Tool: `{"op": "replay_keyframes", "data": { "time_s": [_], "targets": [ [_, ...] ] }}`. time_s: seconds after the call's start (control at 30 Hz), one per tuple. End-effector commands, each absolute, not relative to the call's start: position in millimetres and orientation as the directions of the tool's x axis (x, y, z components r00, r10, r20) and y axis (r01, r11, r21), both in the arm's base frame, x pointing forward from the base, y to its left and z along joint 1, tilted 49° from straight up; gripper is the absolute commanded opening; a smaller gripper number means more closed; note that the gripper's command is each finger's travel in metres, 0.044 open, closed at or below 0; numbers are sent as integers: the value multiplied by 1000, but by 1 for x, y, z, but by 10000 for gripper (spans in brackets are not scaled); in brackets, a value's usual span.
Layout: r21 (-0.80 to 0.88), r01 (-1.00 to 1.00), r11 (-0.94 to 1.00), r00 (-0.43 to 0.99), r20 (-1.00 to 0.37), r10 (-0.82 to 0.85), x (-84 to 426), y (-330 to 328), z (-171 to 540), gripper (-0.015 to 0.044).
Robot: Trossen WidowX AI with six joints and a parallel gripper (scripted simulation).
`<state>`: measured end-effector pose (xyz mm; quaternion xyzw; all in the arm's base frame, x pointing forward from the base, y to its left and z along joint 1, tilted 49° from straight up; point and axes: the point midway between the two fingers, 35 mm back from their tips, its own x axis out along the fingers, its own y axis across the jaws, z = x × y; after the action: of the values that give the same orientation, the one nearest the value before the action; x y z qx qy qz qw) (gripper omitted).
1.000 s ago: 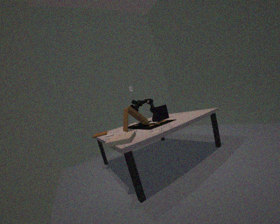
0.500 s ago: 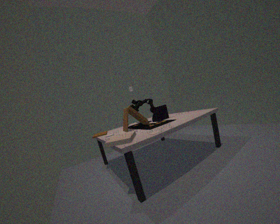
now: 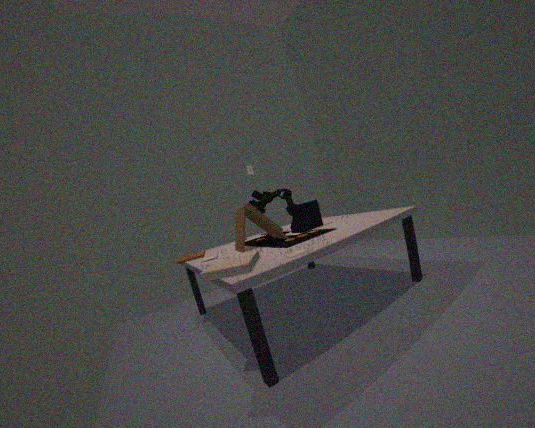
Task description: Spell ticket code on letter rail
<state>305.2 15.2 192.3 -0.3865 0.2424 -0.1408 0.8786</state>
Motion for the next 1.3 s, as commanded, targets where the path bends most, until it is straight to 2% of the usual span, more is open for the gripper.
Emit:
{"op": "replay_keyframes", "data": {
  "time_s": [0.0,1.27],
  "targets": [
    [-746,65,662,842,-315,-438,305,16,191,0],
    [-746,65,663,842,-315,-438,307,29,177,0]
  ]
}}
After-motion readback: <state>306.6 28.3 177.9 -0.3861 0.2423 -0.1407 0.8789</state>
